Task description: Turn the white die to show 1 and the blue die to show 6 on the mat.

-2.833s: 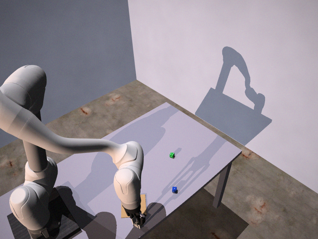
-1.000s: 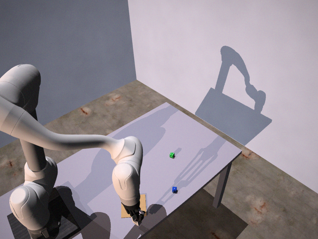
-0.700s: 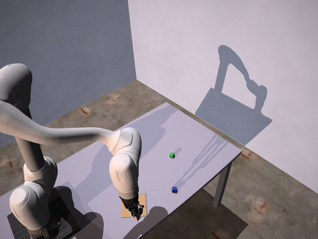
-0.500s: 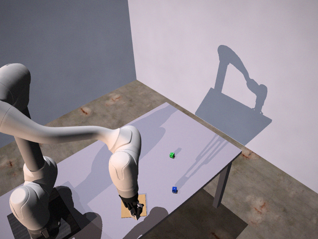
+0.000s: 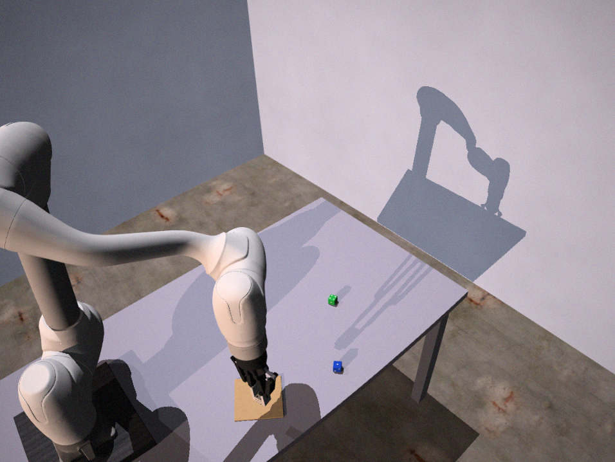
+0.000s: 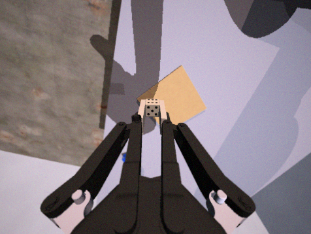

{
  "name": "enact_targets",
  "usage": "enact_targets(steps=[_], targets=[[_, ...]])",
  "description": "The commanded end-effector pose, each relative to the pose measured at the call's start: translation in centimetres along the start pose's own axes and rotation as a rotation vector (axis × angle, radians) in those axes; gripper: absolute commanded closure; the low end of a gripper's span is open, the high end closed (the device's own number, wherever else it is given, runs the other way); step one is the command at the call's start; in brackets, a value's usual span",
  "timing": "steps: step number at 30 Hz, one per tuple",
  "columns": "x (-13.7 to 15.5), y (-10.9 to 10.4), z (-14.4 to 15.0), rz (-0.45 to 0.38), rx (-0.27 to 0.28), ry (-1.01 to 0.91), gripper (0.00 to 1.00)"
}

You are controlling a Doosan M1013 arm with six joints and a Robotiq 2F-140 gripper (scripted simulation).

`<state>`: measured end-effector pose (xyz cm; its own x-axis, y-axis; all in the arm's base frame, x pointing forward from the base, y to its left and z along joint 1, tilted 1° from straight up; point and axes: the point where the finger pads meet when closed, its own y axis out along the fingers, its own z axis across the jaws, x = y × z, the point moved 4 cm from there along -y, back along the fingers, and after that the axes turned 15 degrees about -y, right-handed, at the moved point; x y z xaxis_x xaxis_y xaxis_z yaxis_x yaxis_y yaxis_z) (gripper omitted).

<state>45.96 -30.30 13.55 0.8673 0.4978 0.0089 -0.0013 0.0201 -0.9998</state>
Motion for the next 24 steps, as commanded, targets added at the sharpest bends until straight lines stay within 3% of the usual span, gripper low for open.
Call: enact_targets(steps=[1,2,3,4,5,7,8,14,17,24], targets=[[5.0,0.2,2.3,0.002,-0.001,-0.02,0.79],[5.0,0.2,2.3,0.002,-0.001,-0.02,0.79],[7.6,0.4,3.8,0.002,-0.001,-0.033,0.79],[7.6,0.4,3.8,0.002,-0.001,-0.033,0.79],[10.1,0.5,5.5,0.002,-0.001,-0.045,0.79],[10.1,0.5,5.5,0.002,-0.001,-0.045,0.79],[12.4,0.6,7.2,0.002,-0.001,-0.056,0.79],[17.3,0.9,11.5,0.002,0.0,-0.082,0.79],[18.6,1.0,12.9,0.001,0.0,-0.09,0.79],[18.8,1.1,13.1,-0.007,-0.002,-0.091,0.79]])
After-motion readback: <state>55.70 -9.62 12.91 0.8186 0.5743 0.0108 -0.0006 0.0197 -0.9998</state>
